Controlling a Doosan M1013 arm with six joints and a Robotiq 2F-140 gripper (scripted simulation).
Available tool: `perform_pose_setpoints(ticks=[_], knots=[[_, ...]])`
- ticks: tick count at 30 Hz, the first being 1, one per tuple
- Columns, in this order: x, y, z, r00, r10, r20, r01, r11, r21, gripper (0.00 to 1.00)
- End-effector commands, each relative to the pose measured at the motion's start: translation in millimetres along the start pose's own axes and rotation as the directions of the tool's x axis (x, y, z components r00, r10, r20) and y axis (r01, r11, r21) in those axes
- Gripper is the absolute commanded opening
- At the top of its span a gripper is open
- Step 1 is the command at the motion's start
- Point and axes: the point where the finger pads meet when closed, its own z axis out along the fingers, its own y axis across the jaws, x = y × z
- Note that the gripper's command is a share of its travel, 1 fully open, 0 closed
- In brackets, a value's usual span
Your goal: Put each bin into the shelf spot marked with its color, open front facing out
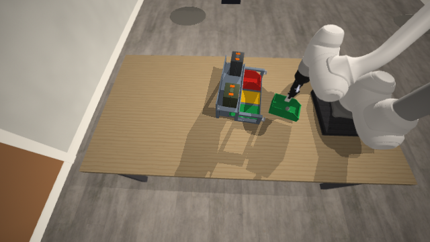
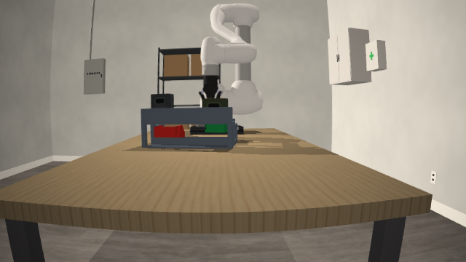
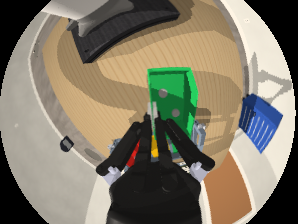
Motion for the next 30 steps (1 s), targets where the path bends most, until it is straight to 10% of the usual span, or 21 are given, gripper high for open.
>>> perform_pose_setpoints(ticks=[1,30], knots=[[0.0,0.0,-0.6,1.000,0.000,0.000,0.000,1.000,0.000,0.10],[-0.5,1.9,-0.9,1.000,-0.013,0.000,0.013,1.000,0.000,0.10]])
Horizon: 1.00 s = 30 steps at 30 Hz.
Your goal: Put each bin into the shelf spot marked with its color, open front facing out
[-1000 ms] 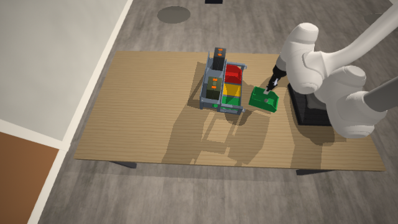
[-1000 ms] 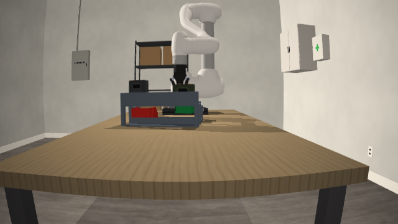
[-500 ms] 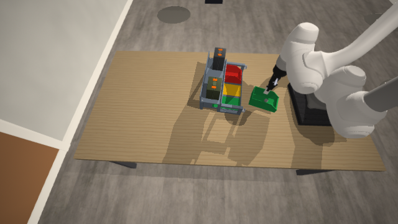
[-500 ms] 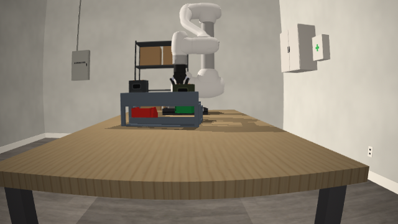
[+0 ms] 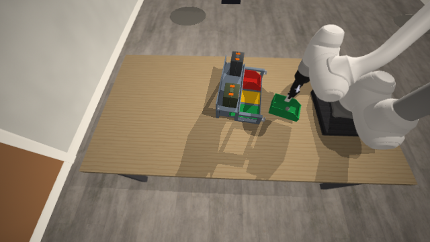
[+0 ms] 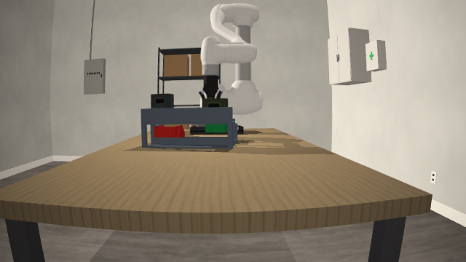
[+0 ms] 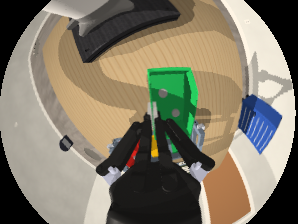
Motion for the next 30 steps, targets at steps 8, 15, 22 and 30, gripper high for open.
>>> perform_pose_setpoints(ticks=[8,15,22,30], knots=[[-2,7,1,0.999,-0.053,0.000,0.053,0.999,0.000,0.10],[-3,13,2,0.995,-0.095,0.000,0.095,0.995,0.000,0.10],[-5,21,3,0.989,-0.151,0.000,0.151,0.989,0.000,0.10],[-6,25,3,0.984,-0.180,0.000,0.180,0.984,0.000,0.10]])
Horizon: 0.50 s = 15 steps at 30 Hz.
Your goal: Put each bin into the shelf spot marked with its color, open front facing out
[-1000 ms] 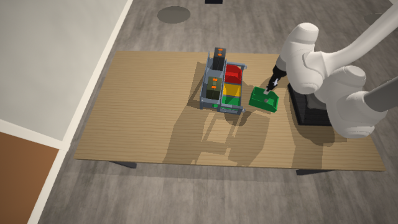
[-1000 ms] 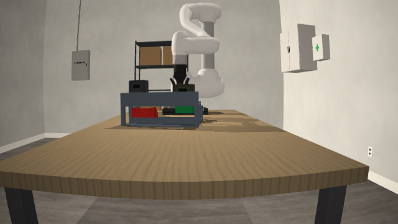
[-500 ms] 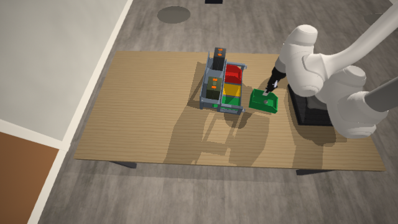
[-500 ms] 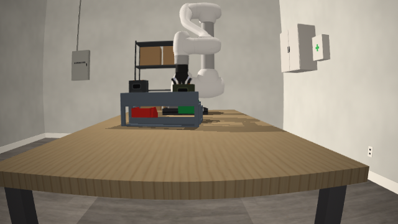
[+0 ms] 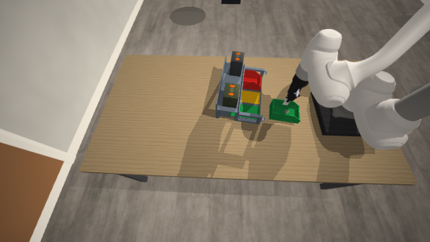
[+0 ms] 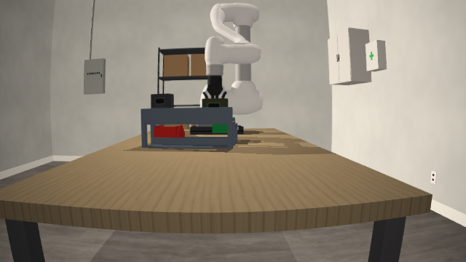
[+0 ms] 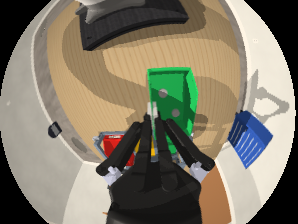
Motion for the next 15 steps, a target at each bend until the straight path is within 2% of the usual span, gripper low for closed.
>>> perform_pose_setpoints(ticks=[1,15], knots=[[-0.2,0.5,0.0,1.000,-0.003,0.000,0.003,1.000,0.000,0.10],[-0.5,1.3,0.1,1.000,-0.010,0.000,0.010,1.000,0.000,0.10]])
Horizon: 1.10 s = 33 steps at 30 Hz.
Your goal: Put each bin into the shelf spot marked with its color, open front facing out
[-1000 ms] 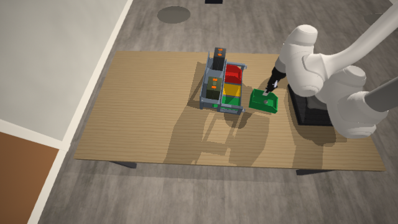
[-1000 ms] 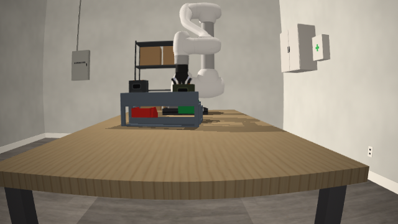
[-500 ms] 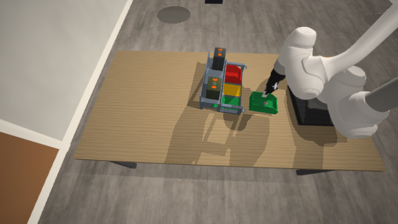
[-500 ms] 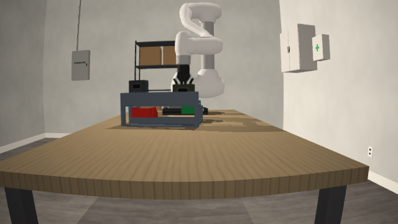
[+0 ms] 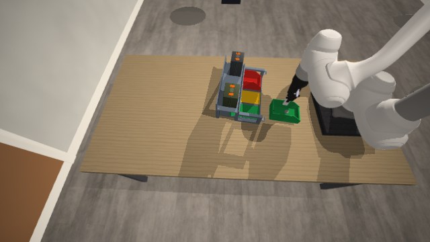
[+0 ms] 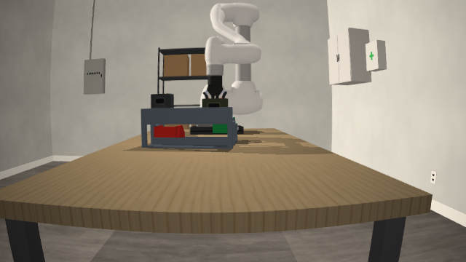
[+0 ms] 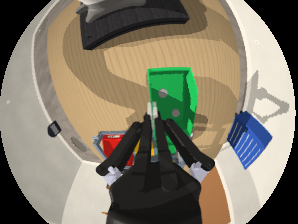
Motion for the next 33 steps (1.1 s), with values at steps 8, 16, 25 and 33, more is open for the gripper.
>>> perform_pose_setpoints(ticks=[8,16,25,33], knots=[[0,0,0,1.000,0.000,0.000,0.000,1.000,0.000,0.10],[-10,0,0,1.000,0.000,0.000,0.000,1.000,0.000,0.10],[-27,0,0,1.000,0.000,0.000,0.000,1.000,0.000,0.10],[-39,0,0,1.000,0.000,0.000,0.000,1.000,0.000,0.10]])
